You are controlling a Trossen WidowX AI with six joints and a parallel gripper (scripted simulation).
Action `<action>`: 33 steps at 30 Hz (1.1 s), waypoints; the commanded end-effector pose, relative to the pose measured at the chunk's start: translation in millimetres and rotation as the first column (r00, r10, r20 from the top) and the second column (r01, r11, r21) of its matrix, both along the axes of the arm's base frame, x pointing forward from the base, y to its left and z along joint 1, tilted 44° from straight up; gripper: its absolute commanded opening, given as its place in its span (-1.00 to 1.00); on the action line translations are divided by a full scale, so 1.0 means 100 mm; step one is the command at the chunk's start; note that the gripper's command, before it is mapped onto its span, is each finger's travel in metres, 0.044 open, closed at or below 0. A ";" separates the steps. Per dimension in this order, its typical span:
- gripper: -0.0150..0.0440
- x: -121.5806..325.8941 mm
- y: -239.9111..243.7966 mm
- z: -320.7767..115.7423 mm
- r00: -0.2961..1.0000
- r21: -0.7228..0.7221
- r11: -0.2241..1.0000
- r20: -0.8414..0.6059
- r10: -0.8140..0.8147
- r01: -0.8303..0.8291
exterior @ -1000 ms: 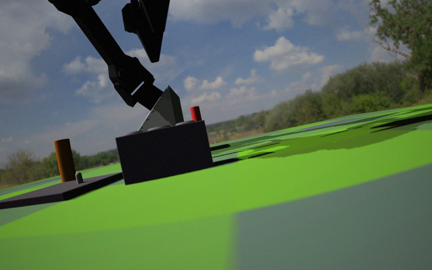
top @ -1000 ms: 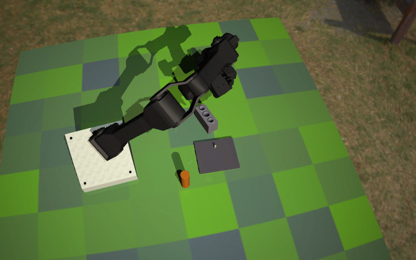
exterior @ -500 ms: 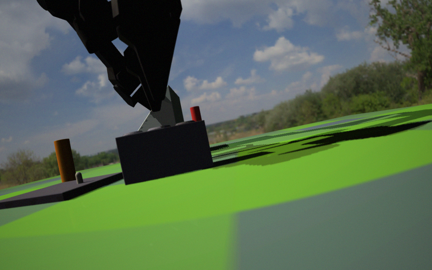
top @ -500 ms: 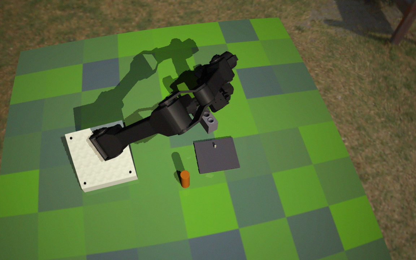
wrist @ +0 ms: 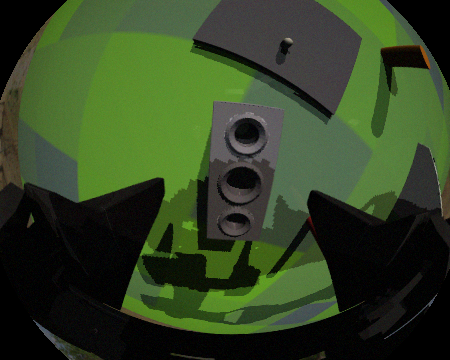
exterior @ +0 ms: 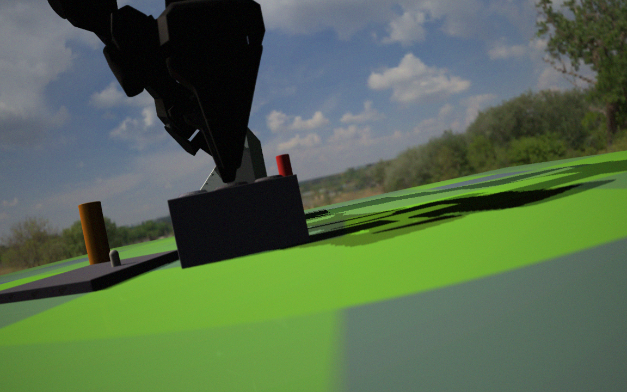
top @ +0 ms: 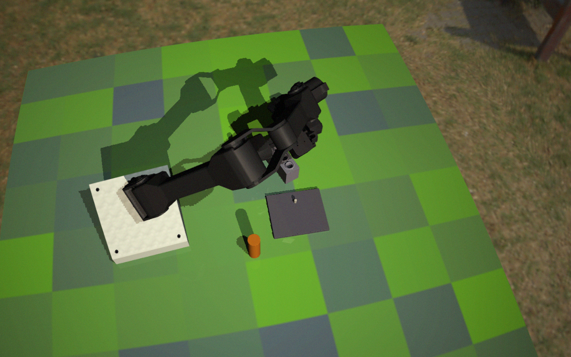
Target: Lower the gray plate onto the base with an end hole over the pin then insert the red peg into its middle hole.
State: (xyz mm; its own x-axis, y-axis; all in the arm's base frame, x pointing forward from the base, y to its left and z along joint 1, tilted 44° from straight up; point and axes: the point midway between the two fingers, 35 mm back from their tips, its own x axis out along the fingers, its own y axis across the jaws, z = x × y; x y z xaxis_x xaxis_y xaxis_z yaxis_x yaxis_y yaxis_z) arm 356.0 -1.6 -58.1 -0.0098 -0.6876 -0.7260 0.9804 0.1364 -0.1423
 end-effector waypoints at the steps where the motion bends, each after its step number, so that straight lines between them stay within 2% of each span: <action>1: 1.00 0.00 -0.05 -0.05 1.000 -0.004 1.000 -0.003 0.003 -0.003; 31: 1.00 -0.02 -0.37 -0.37 1.000 -0.008 1.000 -0.003 0.003 -0.003; 33: 0.82 -0.02 -0.37 -0.37 1.000 -0.008 1.000 -0.003 0.003 -0.003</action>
State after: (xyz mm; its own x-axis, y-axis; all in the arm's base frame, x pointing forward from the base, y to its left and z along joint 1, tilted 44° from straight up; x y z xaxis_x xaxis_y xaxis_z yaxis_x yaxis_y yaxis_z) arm 354.2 -37.7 -94.0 -0.0128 -0.6900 -0.7237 0.9803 0.1338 -0.1450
